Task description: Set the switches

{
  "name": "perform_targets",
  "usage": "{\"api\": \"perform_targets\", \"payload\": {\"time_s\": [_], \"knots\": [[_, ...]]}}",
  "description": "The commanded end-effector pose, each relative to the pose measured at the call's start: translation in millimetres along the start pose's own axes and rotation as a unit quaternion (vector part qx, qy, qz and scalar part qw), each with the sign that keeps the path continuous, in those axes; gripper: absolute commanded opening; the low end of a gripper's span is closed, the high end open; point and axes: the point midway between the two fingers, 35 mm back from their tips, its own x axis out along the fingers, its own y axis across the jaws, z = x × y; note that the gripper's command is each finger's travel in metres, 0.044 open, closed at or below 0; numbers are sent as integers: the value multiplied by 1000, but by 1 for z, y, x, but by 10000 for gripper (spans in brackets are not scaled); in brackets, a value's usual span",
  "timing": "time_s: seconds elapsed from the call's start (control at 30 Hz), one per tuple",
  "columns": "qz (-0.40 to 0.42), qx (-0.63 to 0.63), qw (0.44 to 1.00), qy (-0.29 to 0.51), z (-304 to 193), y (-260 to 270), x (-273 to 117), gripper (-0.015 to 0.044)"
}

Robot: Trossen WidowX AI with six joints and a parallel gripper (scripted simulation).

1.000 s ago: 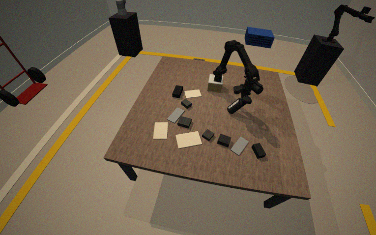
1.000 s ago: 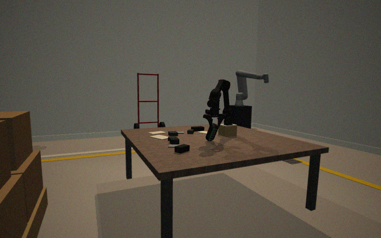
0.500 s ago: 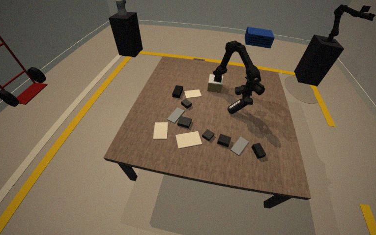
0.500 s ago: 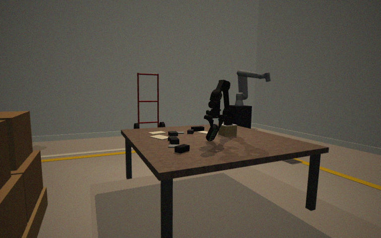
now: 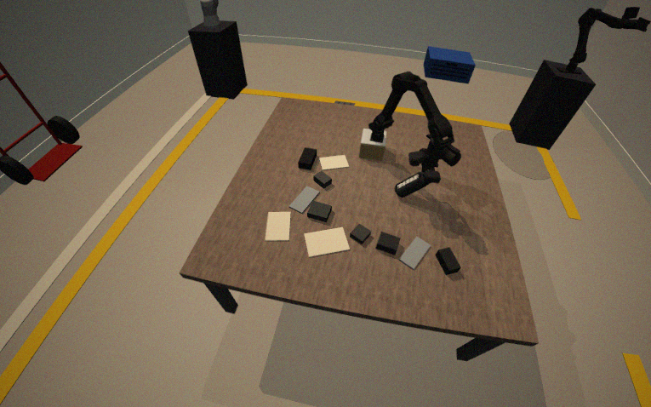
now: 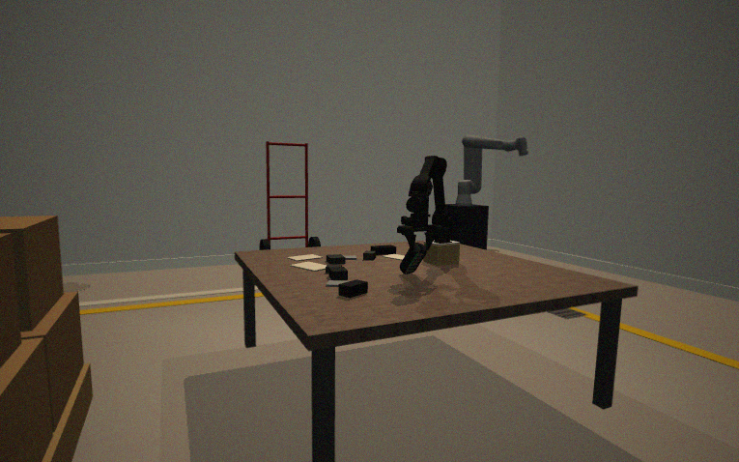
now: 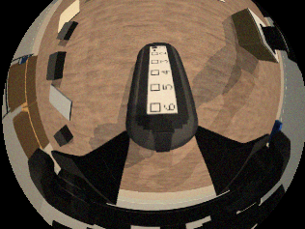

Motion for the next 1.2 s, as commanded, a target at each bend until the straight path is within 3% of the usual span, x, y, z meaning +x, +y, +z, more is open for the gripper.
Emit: {"api": "perform_targets", "payload": {"time_s": [0.0,1.17], "knots": [[-7,5,1000,-6,0,-1,7,338],[-7,5,1000,-5,-19,-1,27,338]]}}
